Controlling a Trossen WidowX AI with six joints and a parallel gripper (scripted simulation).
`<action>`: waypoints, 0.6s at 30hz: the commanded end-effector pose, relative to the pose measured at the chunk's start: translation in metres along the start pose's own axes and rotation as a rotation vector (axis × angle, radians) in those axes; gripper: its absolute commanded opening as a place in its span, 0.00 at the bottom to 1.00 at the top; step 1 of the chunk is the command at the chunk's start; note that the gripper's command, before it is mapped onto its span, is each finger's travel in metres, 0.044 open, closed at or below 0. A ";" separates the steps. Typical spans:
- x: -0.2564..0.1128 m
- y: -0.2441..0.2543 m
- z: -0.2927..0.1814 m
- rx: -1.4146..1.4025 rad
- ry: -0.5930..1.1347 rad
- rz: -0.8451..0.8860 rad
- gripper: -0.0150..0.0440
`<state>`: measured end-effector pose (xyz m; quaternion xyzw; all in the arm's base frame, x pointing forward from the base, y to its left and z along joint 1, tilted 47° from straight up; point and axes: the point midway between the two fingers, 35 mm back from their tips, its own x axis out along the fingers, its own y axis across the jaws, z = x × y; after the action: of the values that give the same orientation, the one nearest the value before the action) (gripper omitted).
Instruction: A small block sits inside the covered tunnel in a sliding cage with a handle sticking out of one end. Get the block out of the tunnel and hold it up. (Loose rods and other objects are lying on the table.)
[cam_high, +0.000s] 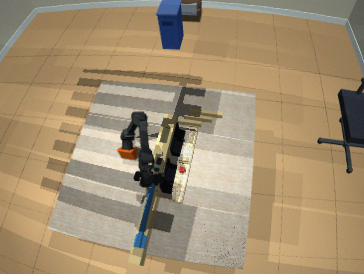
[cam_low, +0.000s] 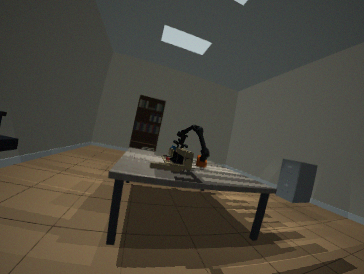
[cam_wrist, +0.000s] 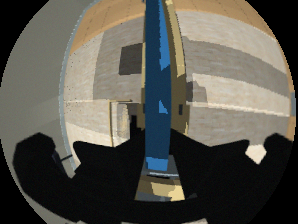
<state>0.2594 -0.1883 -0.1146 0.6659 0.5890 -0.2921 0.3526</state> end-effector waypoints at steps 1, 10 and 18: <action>0.001 0.005 0.002 -0.004 0.004 0.017 0.25; 0.008 0.004 0.028 0.000 0.006 0.017 0.25; 0.016 0.001 0.053 0.004 0.009 0.017 0.25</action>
<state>0.2597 -0.2128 -0.1415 0.6682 0.5908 -0.2888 0.3480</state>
